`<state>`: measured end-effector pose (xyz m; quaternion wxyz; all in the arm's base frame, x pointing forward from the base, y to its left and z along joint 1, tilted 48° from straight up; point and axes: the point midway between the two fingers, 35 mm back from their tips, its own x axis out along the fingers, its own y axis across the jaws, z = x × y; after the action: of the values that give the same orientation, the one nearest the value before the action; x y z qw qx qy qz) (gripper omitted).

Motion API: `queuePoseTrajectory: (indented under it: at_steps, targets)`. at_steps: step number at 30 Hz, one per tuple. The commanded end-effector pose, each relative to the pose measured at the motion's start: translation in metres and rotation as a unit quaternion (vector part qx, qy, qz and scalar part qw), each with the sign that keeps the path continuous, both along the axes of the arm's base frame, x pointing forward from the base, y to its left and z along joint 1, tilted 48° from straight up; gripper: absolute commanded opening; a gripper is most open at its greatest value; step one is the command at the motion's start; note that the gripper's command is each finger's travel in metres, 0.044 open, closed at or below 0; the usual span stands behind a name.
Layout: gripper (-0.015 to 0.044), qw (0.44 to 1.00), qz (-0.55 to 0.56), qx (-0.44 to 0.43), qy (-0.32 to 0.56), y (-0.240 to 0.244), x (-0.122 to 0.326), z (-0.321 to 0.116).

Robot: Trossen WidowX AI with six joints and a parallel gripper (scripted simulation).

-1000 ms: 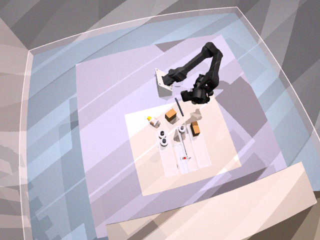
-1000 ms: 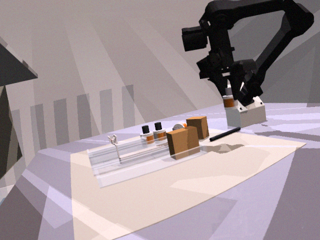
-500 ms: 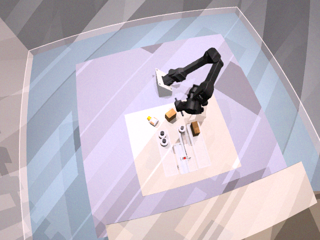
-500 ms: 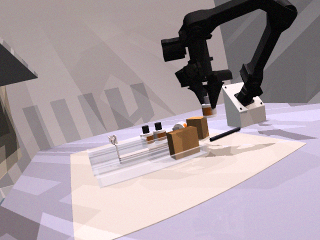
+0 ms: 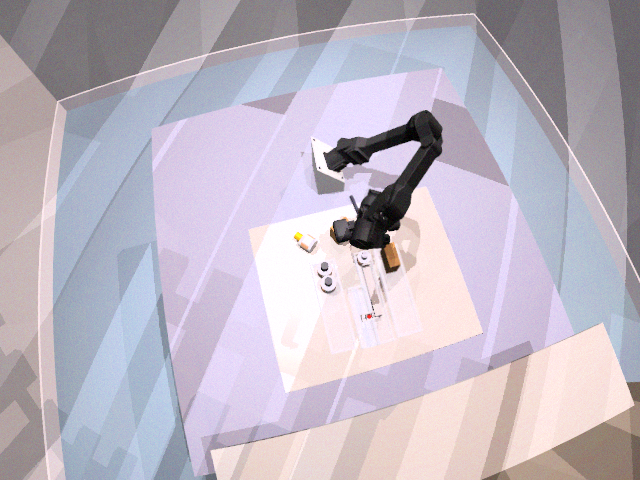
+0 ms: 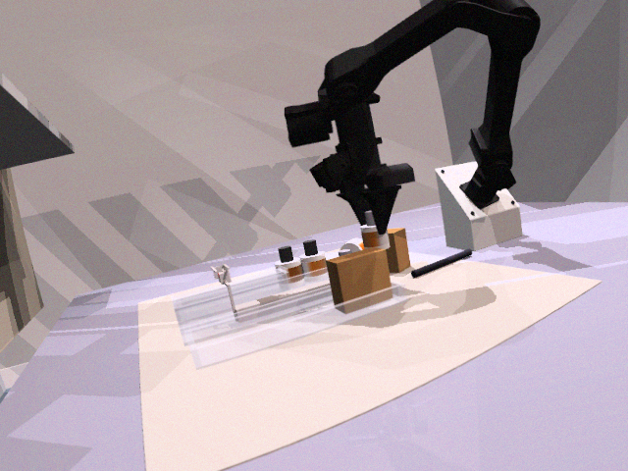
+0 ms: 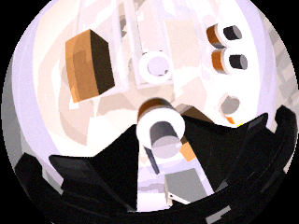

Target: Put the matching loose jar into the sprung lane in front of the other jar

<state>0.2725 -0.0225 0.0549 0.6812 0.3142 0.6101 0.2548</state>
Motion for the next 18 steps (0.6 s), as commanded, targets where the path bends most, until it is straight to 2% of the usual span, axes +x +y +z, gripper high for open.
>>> queuePoseTrajectory:
  at_steps: [1,18]
  targets:
    - [0.0000,1.000,0.001,-0.003,-0.003,-0.005,0.006,-0.009]
    - [0.0000,1.000,0.001,-0.003,-0.003,0.013,0.009,-0.025]
